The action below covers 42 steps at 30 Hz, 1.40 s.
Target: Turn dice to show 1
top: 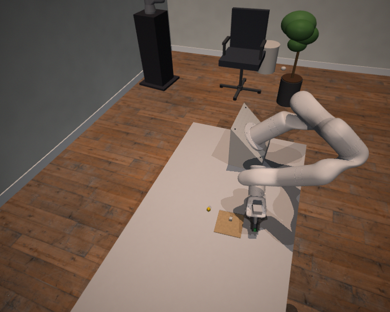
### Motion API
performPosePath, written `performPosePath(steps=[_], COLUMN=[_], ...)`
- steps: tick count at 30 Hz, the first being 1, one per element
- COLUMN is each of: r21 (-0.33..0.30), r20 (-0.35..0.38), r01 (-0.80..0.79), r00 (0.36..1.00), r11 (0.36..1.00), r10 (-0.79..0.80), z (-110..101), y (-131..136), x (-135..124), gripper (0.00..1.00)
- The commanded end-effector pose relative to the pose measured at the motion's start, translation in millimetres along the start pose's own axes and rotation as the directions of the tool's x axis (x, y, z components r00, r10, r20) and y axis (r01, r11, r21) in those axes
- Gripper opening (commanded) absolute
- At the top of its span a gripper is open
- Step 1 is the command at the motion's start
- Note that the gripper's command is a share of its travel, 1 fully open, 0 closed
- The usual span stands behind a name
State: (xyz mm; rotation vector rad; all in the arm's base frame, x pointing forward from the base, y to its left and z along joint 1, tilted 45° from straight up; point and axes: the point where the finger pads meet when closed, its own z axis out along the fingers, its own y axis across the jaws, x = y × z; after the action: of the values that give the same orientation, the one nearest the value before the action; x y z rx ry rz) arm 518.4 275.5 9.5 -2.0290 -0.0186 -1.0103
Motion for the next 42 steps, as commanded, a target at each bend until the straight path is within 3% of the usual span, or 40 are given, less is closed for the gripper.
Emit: performPosePath(steps=[1,42], r21=[0.0,0.0], r20=[-0.001,-0.001], r01=[0.0,0.0], r00=[1.0,1.0], r11=[1.0,1.0], r10=[0.0,0.0], z=[0.0,7.7], y=[0.1,0.1], x=[0.7,-8.5], gripper=[0.11,0.11])
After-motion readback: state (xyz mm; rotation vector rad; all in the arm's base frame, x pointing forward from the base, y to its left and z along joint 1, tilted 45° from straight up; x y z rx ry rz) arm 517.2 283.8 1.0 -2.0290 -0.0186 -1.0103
